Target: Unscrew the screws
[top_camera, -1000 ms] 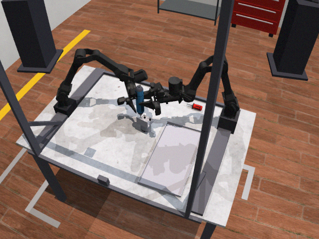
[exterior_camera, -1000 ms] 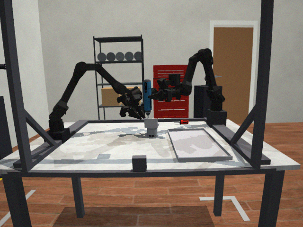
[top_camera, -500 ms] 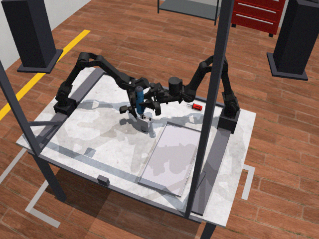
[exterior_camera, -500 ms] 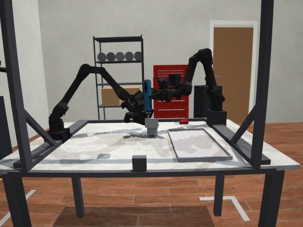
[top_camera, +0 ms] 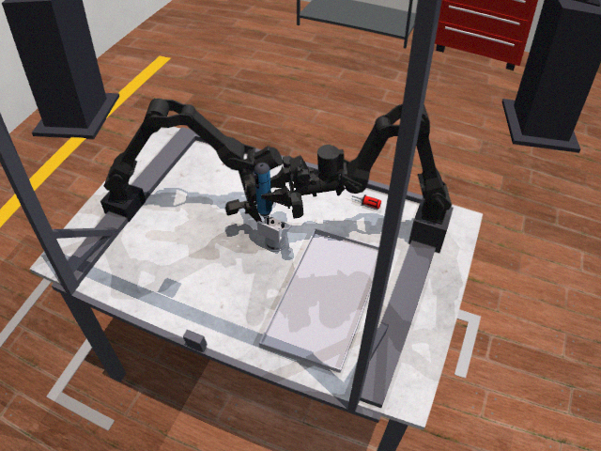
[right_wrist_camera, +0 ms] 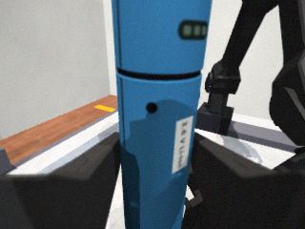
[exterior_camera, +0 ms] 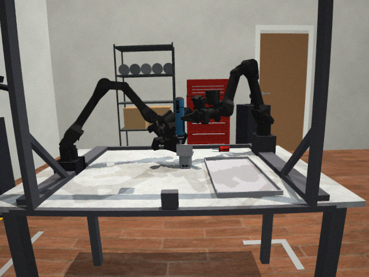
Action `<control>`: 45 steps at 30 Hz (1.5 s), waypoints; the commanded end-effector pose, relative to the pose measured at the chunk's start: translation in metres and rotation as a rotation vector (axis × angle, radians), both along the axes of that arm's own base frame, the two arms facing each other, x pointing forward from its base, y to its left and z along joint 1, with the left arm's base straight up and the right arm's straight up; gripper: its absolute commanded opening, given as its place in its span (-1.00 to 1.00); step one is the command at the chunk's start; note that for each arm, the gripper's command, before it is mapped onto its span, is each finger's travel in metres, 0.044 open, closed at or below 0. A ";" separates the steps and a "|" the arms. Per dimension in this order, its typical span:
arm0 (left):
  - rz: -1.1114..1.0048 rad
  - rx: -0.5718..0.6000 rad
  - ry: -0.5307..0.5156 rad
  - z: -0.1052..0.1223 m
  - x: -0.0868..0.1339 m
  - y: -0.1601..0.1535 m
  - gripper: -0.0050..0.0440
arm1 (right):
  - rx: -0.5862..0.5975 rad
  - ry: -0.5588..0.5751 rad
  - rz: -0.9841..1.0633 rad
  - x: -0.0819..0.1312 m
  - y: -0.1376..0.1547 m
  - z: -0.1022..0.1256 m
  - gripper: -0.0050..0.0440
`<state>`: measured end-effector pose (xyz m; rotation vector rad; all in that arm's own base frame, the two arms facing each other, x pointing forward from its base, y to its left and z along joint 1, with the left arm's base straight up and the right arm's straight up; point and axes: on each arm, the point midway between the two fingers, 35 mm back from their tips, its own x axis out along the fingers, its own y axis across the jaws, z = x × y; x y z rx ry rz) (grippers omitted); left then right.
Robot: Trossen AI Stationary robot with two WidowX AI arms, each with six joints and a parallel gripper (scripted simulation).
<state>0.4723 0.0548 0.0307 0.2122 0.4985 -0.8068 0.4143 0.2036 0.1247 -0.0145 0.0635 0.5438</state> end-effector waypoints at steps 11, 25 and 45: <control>-0.006 0.012 -0.038 0.015 0.004 0.000 -0.79 | 0.019 -0.033 -0.001 0.003 0.000 0.017 -0.14; -0.006 0.012 -0.038 0.015 0.004 0.000 -0.79 | 0.025 -0.040 -0.001 0.005 0.001 0.076 -0.14; -0.006 0.012 -0.038 0.015 0.004 0.000 -0.59 | 0.017 -0.023 -0.001 0.001 -0.001 0.072 -0.14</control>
